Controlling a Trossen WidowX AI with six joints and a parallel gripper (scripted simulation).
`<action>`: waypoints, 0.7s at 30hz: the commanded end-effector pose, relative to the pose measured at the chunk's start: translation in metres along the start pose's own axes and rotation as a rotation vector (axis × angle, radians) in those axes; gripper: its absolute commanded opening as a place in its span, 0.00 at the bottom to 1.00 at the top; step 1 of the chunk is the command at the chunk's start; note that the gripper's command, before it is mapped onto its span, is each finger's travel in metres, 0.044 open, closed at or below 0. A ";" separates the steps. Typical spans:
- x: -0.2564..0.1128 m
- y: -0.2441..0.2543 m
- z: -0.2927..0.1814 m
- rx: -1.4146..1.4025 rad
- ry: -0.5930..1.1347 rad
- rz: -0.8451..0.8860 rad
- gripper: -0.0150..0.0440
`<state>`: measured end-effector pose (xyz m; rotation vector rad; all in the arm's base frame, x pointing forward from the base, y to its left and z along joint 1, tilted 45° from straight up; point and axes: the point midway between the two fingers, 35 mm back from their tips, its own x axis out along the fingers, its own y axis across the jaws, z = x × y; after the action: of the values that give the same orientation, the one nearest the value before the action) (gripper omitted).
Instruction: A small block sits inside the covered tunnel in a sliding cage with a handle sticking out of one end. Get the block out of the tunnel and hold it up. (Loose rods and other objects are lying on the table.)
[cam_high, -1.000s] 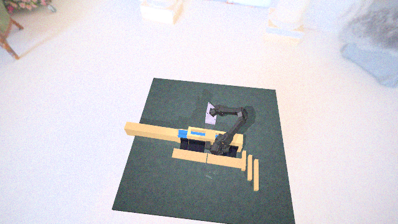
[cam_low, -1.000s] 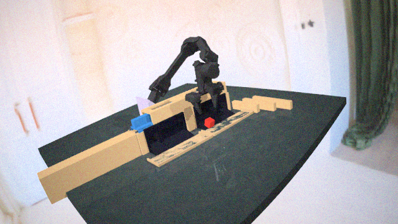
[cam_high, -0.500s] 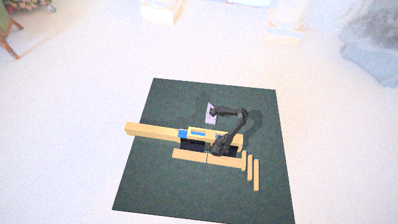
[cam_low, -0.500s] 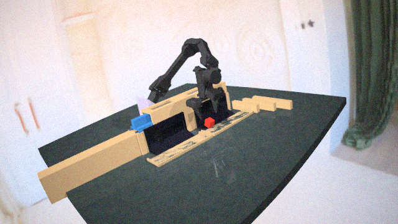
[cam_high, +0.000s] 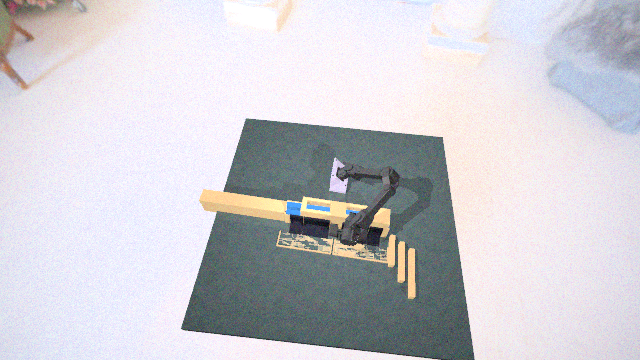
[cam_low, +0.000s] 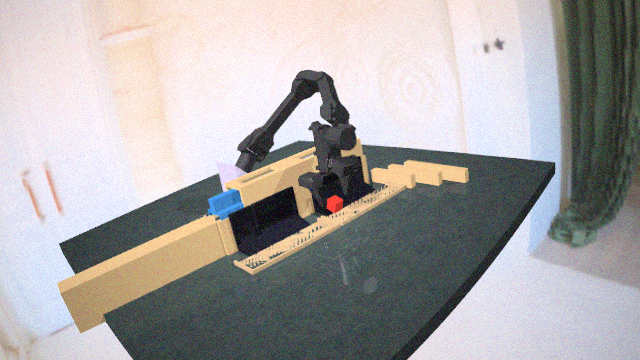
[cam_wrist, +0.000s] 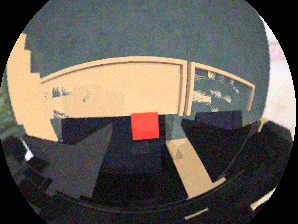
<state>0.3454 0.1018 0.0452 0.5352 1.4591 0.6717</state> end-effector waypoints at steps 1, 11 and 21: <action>0.005 0.001 -0.001 0.008 -0.001 0.007 1.00; 0.021 0.003 -0.005 0.008 0.000 0.012 1.00; 0.017 0.002 -0.004 0.000 0.000 0.006 0.56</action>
<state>0.3409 0.1151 0.0339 0.5413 1.4599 0.6747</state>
